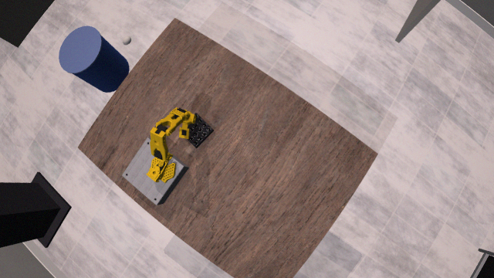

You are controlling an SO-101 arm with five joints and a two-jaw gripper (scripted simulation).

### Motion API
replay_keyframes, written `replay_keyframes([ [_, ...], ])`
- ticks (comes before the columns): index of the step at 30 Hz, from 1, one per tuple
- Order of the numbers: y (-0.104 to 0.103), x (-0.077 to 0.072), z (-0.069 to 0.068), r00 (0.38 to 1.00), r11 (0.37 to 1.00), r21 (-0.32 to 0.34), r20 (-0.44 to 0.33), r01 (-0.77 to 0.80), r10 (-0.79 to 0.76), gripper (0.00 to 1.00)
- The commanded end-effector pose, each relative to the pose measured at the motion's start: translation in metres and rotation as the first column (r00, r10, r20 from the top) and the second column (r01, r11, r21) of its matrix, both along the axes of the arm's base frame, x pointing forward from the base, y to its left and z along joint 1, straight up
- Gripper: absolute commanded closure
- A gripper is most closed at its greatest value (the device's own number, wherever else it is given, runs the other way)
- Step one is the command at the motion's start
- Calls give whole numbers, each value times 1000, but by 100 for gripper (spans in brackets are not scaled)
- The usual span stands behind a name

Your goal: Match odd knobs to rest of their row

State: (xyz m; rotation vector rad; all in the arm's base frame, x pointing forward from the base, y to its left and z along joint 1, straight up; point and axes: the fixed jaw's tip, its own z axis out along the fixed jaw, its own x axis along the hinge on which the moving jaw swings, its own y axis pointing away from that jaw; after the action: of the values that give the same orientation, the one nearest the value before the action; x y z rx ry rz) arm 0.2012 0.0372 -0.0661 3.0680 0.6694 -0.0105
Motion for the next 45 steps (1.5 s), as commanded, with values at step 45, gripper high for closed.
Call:
replay_keyframes([
  [45, 0, -3, 0, 943, 943, 0, 1, 333, -333, 95],
])
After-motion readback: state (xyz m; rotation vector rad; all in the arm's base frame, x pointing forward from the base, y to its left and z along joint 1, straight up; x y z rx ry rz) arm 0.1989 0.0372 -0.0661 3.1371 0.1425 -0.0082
